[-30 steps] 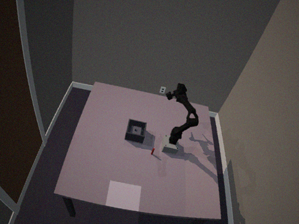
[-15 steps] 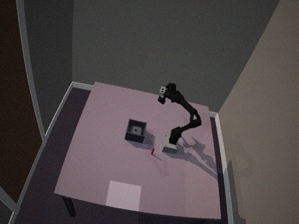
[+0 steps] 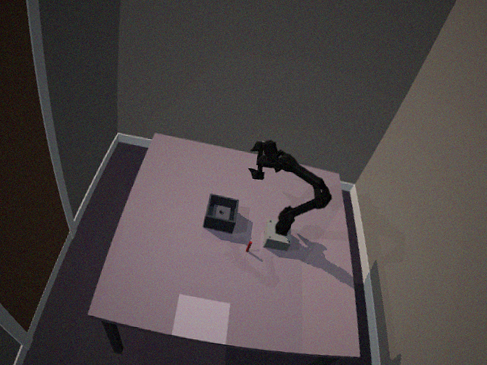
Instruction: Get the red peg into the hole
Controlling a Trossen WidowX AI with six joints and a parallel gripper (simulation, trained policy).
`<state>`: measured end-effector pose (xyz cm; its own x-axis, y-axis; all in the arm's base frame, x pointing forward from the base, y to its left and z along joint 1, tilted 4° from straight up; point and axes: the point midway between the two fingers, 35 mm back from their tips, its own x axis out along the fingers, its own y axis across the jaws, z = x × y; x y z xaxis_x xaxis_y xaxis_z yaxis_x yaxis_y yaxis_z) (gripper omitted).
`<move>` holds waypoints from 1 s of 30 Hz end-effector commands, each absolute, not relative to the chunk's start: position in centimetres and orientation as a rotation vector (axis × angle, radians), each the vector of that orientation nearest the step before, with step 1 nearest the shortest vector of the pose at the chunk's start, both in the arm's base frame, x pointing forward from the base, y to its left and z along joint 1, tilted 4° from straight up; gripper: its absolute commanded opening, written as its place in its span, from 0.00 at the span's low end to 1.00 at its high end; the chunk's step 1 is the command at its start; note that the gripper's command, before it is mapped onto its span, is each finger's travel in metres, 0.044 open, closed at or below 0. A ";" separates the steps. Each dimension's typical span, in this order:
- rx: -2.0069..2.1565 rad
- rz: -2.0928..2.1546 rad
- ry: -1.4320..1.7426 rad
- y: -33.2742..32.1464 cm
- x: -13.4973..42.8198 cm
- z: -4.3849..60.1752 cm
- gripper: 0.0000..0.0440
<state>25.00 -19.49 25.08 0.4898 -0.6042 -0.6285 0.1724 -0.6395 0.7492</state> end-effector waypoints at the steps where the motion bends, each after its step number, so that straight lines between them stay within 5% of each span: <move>1: 1.880 -1.203 -0.225 -17.0 25.8 25.1 1.00; 30: 1.303 -1.102 0.798 1.6 23.5 16.9 1.00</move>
<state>24.51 0.20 18.41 0.3818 -0.1915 -0.9042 0.9007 -0.1425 0.4104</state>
